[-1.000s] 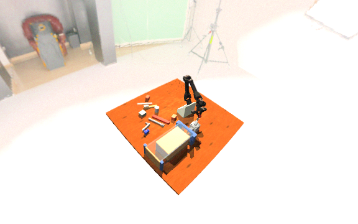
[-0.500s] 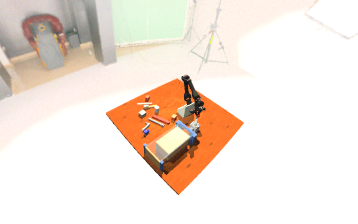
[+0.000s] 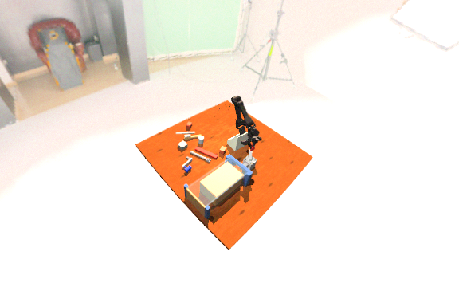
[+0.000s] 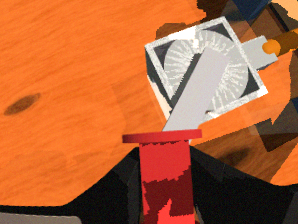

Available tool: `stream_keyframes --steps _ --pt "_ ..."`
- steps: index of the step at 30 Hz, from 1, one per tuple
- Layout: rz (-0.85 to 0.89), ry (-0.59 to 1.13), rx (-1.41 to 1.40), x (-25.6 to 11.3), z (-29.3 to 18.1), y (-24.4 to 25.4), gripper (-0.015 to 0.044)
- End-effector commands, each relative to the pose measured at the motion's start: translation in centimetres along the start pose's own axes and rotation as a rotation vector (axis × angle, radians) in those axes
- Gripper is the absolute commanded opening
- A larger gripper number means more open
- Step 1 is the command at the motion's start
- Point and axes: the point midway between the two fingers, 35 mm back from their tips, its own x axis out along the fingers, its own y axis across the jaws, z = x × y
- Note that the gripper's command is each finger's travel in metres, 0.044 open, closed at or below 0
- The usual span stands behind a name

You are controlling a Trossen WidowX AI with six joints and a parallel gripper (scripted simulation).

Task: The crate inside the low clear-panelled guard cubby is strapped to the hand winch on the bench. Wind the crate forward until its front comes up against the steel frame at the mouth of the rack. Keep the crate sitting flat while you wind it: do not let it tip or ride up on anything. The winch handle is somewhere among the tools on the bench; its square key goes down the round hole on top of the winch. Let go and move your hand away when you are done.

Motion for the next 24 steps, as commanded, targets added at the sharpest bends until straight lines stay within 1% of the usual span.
stream_keyframes --steps 1,24 --pt "-0.032 0.020 0.009 -0.1 -0.8 -1.3 0.0000" --pt "-0.034 0.021 0.009 -0.4 -1.4 -4.1 0.0000"
